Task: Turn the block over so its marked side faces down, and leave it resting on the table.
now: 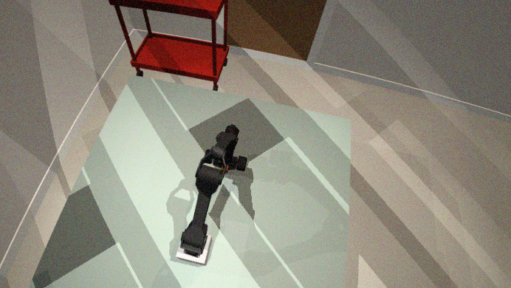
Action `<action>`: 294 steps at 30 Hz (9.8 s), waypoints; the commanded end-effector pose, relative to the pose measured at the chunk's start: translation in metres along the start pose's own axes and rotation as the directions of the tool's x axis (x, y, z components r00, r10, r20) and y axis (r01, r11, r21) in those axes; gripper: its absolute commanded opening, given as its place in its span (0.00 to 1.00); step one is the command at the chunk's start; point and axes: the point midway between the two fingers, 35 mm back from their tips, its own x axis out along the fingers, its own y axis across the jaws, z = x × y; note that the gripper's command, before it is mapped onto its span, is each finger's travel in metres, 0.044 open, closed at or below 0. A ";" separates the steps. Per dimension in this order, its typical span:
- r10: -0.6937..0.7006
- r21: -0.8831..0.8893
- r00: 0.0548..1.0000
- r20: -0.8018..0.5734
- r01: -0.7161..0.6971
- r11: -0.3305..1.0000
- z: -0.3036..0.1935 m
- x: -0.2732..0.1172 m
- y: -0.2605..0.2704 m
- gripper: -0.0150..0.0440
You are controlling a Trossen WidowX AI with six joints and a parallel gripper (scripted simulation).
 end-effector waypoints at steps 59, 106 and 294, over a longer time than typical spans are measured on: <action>-0.004 0.005 0.716 0.698 0.001 1.000 0.011 0.022 -0.002 0.25; -0.003 0.001 0.475 0.880 0.006 1.000 -0.003 0.024 -0.001 0.65; -0.002 0.004 0.962 0.274 0.001 1.000 0.023 -0.004 -0.002 0.25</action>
